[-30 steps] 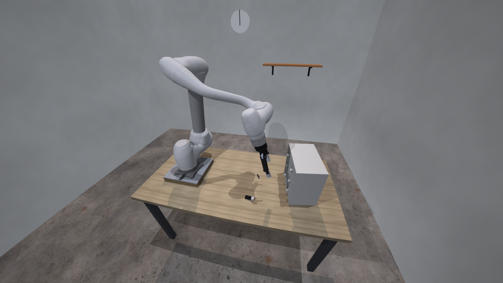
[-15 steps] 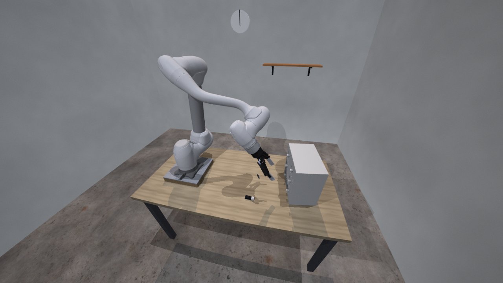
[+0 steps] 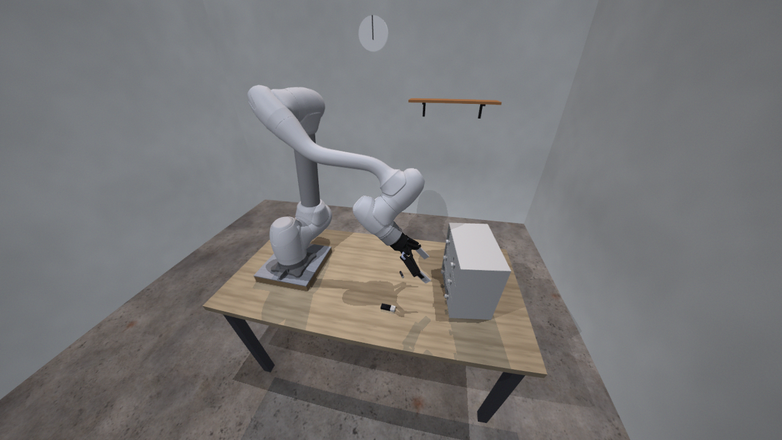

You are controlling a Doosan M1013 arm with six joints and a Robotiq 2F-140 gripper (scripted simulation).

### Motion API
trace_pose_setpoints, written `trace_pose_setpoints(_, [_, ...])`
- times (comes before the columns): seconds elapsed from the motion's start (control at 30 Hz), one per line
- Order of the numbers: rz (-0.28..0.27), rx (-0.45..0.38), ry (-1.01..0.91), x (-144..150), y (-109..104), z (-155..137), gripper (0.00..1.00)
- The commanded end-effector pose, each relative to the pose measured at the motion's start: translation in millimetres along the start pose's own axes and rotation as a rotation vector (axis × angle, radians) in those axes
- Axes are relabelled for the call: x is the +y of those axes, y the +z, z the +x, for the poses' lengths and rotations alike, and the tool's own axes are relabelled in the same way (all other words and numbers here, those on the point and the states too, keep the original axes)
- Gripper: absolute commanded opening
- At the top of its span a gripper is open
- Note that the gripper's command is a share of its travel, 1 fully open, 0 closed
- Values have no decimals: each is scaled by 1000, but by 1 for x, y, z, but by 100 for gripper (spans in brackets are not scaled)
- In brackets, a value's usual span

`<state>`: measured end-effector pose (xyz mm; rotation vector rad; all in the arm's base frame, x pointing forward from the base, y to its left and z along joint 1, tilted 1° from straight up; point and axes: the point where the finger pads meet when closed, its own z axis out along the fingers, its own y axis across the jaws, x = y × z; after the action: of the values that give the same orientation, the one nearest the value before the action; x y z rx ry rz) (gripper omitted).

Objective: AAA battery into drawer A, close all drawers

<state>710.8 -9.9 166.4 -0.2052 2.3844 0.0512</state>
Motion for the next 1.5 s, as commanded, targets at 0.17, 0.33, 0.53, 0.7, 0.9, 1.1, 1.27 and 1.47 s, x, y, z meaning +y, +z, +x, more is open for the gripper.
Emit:
trace_pose_setpoints(0.17, [-30,-112,-4,1,8,0,100])
trace_pose_setpoints(0.33, [-29,-155,-3,1,13,-1,100])
trace_pose_setpoints(0.53, [-27,-195,-3,1,17,-1,100])
trace_pose_setpoints(0.7, [-29,-256,-2,2,24,-2,100])
trace_pose_setpoints(0.9, [-28,-345,-1,1,35,-2,100])
trace_pose_setpoints(1.1, [-28,-399,0,2,41,-3,100])
trace_pose_setpoints(1.27, [-28,-446,1,2,47,-3,100])
trace_pose_setpoints(1.47, [-28,-478,1,2,50,-3,100])
